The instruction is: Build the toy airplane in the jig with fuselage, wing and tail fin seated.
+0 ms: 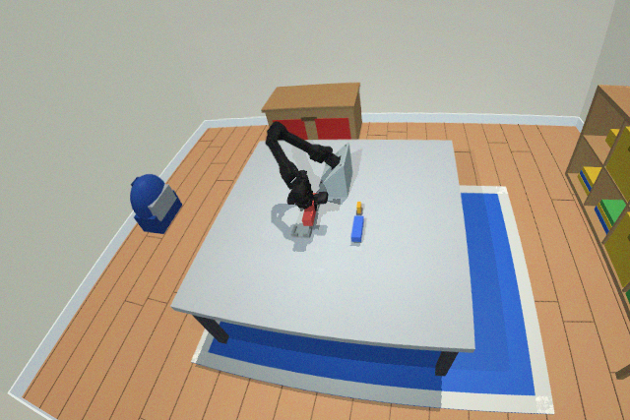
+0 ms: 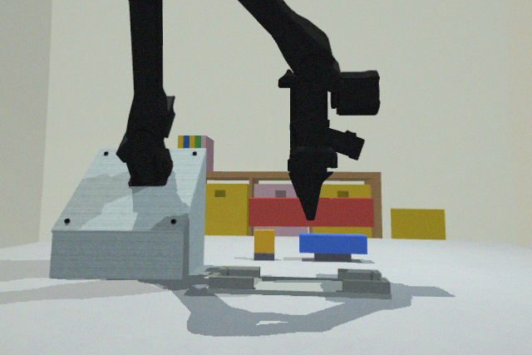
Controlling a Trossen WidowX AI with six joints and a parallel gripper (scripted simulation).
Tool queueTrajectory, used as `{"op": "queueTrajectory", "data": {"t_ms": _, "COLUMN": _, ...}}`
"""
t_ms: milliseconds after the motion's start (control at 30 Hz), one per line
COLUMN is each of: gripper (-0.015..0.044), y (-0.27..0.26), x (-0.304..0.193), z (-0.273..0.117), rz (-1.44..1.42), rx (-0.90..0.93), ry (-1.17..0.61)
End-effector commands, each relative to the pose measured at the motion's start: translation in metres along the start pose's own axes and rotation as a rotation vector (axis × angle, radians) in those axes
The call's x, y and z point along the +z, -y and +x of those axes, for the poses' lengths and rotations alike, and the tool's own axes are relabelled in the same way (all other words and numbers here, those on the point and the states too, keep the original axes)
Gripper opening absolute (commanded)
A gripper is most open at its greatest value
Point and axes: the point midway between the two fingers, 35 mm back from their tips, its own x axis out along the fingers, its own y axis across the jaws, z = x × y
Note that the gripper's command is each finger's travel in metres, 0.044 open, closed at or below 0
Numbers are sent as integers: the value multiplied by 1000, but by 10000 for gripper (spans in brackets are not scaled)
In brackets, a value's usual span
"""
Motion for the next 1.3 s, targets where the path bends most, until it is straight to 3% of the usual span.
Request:
{"op": "queueTrajectory", "data": {"t_ms": 0, "gripper": 0, "y": 13, "x": -5, "z": 5, "rz": -3, "rx": -11, "ry": -1}}
{"op": "queueTrajectory", "data": {"t_ms": 500, "gripper": 0, "y": 51, "x": -21, "z": 19, "rz": 13, "rx": -40, "ry": -8}}
{"op": "queueTrajectory", "data": {"t_ms": 767, "gripper": 195, "y": 51, "x": -21, "z": 19, "rz": 13, "rx": -40, "ry": -8}}
{"op": "queueTrajectory", "data": {"t_ms": 1267, "gripper": 195, "y": 51, "x": -21, "z": 19, "rz": 13, "rx": -40, "ry": -8}}
